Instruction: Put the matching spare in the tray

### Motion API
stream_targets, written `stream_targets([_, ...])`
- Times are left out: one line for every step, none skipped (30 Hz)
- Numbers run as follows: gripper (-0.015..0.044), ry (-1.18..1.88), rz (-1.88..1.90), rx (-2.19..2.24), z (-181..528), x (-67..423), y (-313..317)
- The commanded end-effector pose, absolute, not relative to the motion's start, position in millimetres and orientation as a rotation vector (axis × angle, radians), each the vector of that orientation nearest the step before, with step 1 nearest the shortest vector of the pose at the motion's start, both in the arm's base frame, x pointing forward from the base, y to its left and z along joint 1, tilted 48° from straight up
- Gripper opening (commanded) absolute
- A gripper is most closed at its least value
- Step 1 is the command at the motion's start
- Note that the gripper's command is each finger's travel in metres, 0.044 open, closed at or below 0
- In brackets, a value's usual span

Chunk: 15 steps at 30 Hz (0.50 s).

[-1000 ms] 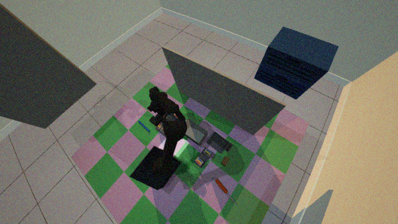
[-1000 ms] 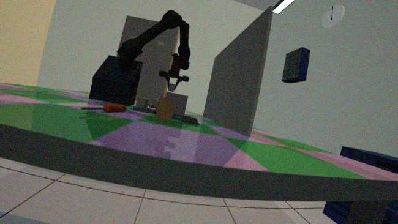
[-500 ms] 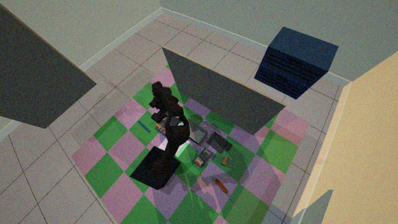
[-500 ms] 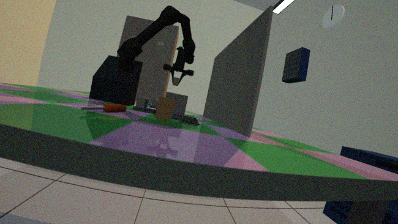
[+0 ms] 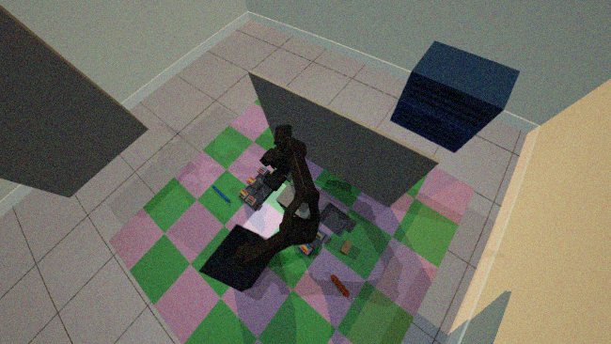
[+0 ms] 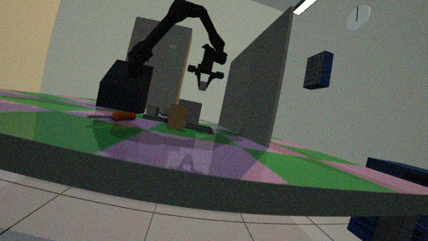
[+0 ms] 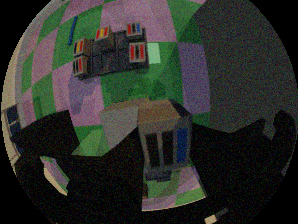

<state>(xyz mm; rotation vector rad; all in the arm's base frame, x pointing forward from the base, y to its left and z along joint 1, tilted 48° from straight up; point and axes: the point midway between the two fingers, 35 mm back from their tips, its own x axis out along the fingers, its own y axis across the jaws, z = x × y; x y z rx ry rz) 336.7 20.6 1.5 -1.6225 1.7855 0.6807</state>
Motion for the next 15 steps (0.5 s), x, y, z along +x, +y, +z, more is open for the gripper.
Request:
stream_targets([0.0000,1.779,0.675,-1.633,30,344,-7])
stream_targets([0.0000,1.779,0.674,-1.634,37,345,-13])
stream_targets([0.0000,1.779,0.672,-1.636,43,346,-20])
stream_targets([0.0000,1.779,0.670,-1.637,49,347,-27])
stream_targets([0.0000,1.780,0.668,-1.638,55,347,-33])
stream_targets([0.0000,1.781,0.665,-1.640,62,347,-40])
stream_targets([0.0000,1.782,0.662,-1.641,68,347,-46])
stream_targets([0.0000,1.784,0.660,-1.643,74,346,-53])
stream_targets([0.0000,1.786,0.657,-1.644,80,346,-60])
stream_targets([0.0000,1.788,0.653,-1.646,87,345,-66])
stream_targets([0.0000,1.791,0.650,-1.648,93,344,-73])
stream_targets([0.0000,1.794,0.646,-1.649,99,342,-80])
stream_targets([0.0000,1.798,0.643,-1.651,106,341,-86])
stream_targets([0.0000,1.801,0.639,-1.653,112,339,-93])
stream_targets([0.0000,1.805,0.635,-1.654,118,337,-99])
